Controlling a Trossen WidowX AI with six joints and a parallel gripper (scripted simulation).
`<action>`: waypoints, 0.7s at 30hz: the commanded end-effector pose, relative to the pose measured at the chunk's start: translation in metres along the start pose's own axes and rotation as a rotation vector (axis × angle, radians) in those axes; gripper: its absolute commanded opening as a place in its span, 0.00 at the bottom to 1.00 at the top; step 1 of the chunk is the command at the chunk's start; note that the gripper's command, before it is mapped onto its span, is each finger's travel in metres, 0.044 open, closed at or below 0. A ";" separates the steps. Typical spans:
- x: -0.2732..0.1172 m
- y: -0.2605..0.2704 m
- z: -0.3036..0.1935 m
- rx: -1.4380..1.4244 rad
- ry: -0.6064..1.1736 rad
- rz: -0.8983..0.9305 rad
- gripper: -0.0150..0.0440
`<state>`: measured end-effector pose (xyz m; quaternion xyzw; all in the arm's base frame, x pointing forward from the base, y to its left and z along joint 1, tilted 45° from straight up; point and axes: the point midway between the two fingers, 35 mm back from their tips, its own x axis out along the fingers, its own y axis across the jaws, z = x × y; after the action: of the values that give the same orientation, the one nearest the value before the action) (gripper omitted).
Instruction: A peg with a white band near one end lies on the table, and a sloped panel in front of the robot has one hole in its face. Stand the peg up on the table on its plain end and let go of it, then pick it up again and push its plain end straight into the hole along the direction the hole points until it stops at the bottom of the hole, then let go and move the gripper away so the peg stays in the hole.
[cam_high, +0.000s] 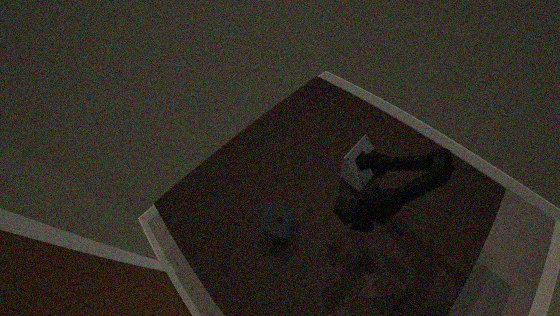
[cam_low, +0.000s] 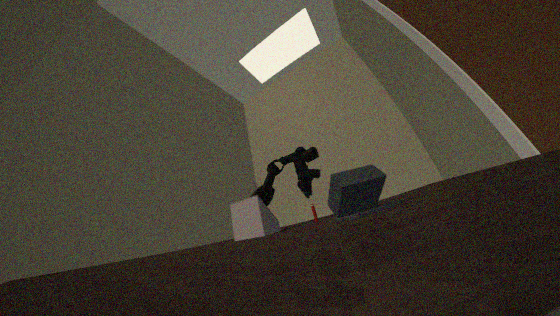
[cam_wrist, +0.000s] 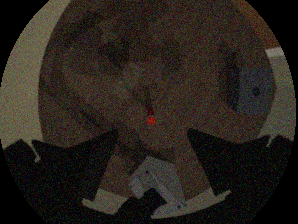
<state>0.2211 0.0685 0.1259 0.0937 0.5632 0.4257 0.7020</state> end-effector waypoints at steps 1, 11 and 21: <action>0.001 0.000 0.001 -0.106 -0.005 0.003 1.00; 0.002 0.000 0.001 -0.362 -0.006 0.002 1.00; 0.004 0.000 0.001 -0.618 -0.006 0.002 1.00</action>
<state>0.2211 0.0708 0.1236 -0.0960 0.4300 0.5599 0.7017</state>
